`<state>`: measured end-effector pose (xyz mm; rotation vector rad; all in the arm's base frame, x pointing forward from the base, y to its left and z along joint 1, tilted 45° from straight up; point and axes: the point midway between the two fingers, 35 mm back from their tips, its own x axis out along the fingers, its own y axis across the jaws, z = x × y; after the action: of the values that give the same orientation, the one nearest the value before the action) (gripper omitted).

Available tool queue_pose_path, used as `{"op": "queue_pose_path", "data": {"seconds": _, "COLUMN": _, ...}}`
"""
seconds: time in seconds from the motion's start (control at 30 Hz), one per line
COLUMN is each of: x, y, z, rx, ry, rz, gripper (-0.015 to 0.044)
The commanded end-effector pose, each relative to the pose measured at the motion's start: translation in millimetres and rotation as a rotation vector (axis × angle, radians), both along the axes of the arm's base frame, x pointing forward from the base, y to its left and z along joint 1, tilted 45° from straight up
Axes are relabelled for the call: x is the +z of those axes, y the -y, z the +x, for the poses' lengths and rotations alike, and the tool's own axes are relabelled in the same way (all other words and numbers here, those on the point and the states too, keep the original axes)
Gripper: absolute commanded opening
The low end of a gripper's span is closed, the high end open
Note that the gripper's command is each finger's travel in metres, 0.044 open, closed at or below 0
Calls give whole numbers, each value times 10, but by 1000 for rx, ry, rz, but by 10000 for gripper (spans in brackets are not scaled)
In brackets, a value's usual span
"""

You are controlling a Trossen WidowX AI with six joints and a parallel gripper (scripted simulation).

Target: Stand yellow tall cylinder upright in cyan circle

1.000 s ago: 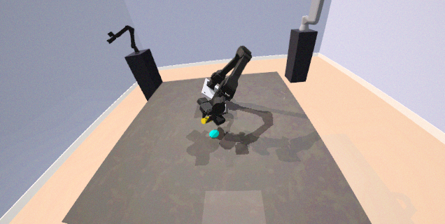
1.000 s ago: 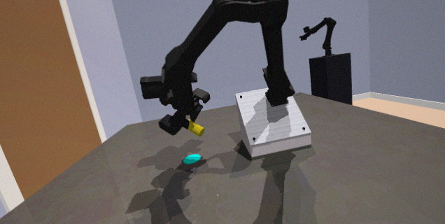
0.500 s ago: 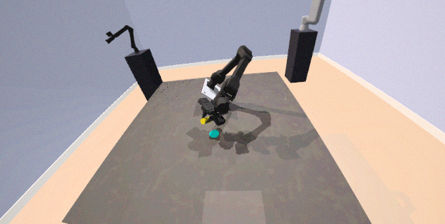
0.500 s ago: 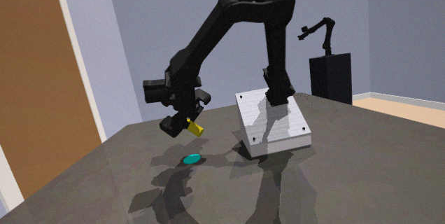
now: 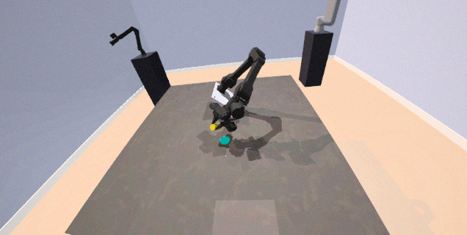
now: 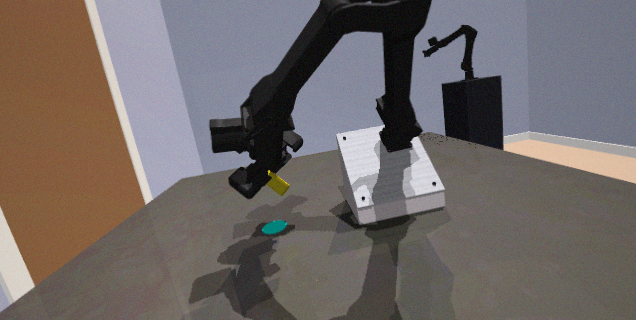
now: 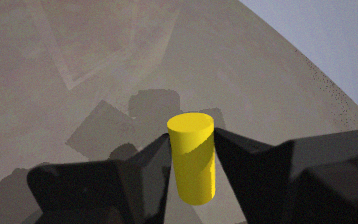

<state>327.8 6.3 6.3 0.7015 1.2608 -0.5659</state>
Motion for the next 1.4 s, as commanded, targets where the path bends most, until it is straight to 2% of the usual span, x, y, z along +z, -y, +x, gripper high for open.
{"op": "queue_pose_path", "data": {"seconds": 0.0, "x": 1, "y": 6, "z": -1, "rx": -15, "ry": 16, "rz": -22, "gripper": 105}}
{"op": "queue_pose_path", "data": {"seconds": 1.37, "x": 113, "y": -24, "z": 14, "rx": -133, "ry": 231, "rz": -197, "gripper": 105}}
